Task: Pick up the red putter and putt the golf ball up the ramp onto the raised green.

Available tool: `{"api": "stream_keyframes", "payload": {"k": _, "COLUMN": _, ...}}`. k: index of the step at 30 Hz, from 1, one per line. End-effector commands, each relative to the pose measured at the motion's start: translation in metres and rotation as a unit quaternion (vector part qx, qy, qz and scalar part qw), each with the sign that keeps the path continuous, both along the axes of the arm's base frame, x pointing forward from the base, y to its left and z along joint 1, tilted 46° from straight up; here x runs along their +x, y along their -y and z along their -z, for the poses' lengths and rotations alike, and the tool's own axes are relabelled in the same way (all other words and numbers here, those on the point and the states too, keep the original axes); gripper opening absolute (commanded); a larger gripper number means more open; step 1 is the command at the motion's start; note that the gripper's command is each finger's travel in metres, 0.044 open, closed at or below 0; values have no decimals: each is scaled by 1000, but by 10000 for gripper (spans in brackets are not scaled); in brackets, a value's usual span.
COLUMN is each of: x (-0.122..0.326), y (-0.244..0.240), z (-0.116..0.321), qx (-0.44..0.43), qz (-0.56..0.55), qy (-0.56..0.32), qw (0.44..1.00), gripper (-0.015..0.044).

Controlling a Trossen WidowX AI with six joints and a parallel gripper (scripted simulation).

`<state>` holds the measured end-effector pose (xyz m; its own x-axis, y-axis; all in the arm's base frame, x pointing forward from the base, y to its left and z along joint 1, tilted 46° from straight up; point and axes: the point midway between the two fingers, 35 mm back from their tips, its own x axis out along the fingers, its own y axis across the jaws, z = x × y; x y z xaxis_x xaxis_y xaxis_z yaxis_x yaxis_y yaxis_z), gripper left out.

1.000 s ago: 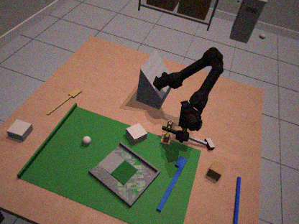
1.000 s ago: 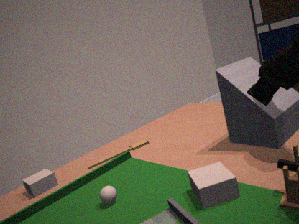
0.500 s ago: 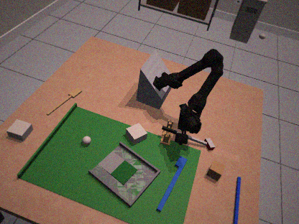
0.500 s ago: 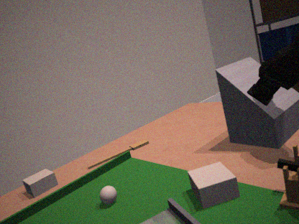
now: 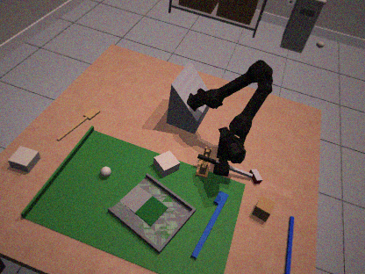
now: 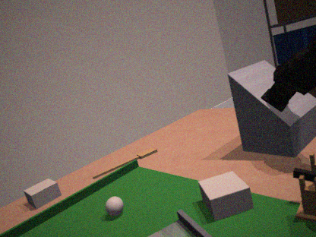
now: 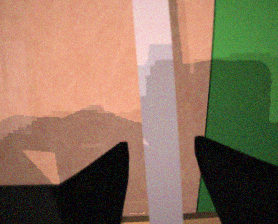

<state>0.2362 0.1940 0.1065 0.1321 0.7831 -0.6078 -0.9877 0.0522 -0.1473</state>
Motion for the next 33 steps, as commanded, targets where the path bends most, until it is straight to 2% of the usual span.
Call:
{"api": "stream_keyframes", "payload": {"k": 1, "x": 0, "y": 0, "z": 0, "qx": 0, "qz": 0, "qy": 0, "qw": 1000, "gripper": 73}}
{"api": "stream_keyframes", "payload": {"k": 3, "x": 0, "y": 0, "z": 0, "qx": 0, "qz": 0, "qy": 0, "qw": 1000, "gripper": 20}}
{"api": "stream_keyframes", "payload": {"k": 6, "x": 0, "y": 0, "z": 0, "qx": 0, "qz": 0, "qy": 0, "qw": 1000, "gripper": 0}}
{"api": "stream_keyframes", "payload": {"k": 14, "x": 1, "y": 9, "z": -7, "qx": -3, "qz": -1, "qy": 0, "qw": 1000, "gripper": 0}}
{"api": "stream_keyframes", "payload": {"k": 33, "x": -14, "y": 71, "z": -69, "qx": -3, "qz": 0, "qy": -1, "qw": 1000, "gripper": 0}}
